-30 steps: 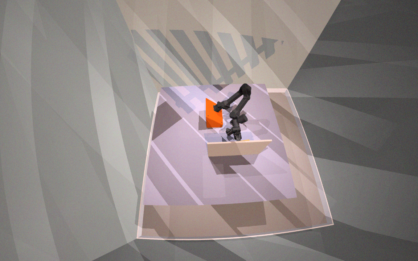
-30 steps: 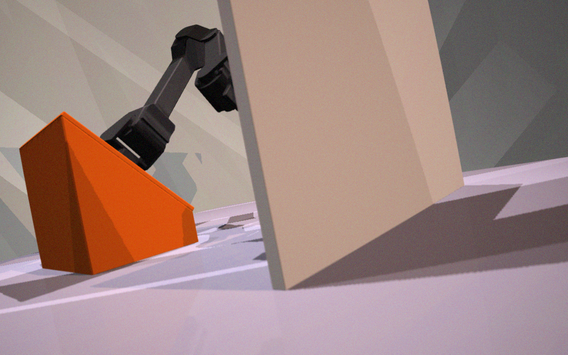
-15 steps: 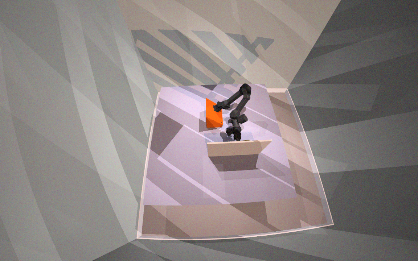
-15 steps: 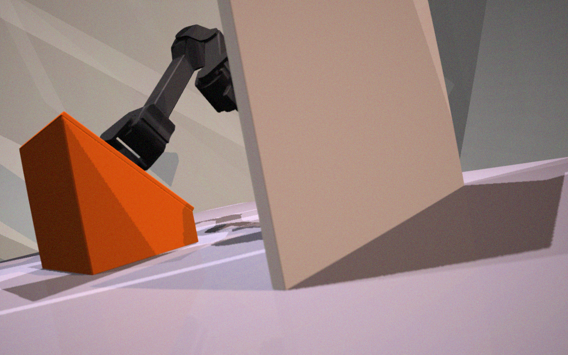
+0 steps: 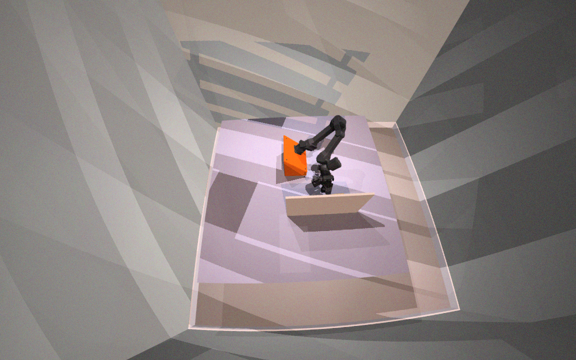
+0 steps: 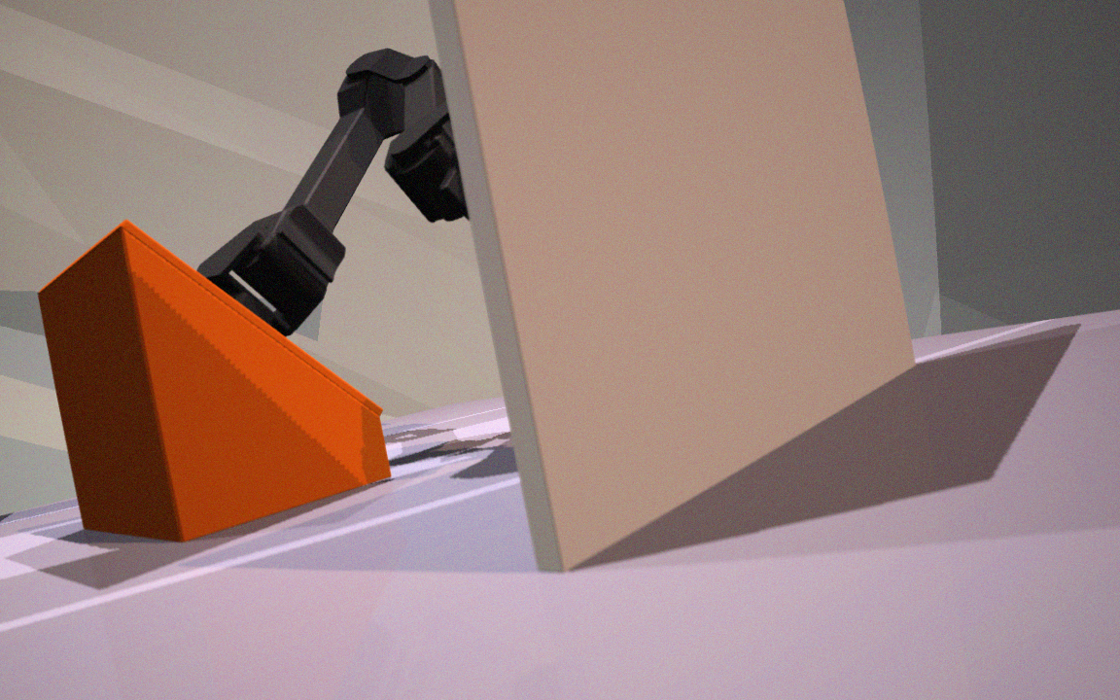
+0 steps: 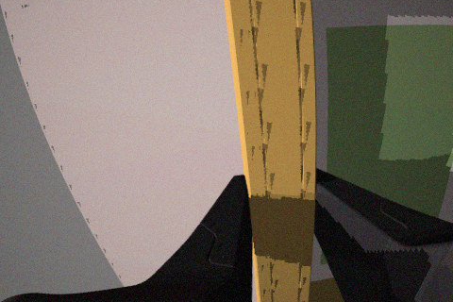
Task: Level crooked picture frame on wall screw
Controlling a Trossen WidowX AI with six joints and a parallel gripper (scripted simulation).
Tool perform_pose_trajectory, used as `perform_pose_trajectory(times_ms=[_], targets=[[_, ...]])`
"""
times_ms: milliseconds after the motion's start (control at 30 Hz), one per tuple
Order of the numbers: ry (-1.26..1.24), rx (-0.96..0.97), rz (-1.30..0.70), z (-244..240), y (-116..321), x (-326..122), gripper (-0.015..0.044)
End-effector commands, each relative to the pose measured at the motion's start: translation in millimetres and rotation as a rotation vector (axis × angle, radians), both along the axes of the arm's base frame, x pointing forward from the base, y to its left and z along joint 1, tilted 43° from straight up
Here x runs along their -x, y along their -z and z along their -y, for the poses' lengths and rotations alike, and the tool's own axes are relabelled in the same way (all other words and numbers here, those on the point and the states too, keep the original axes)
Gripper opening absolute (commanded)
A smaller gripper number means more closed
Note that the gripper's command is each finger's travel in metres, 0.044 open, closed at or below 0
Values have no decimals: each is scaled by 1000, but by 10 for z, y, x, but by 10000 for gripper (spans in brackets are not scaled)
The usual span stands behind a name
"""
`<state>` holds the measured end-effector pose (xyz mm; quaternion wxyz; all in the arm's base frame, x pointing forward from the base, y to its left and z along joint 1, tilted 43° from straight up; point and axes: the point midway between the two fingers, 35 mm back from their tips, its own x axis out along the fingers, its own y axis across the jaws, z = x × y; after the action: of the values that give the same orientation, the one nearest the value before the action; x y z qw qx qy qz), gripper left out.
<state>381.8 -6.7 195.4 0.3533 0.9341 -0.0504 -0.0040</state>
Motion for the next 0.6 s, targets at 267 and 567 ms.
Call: perform_pose_trajectory(times_ms=[267,567], targets=[[2,63,-7,-6,2,-1,0],[3,88,-9,-6,3,0,26]])
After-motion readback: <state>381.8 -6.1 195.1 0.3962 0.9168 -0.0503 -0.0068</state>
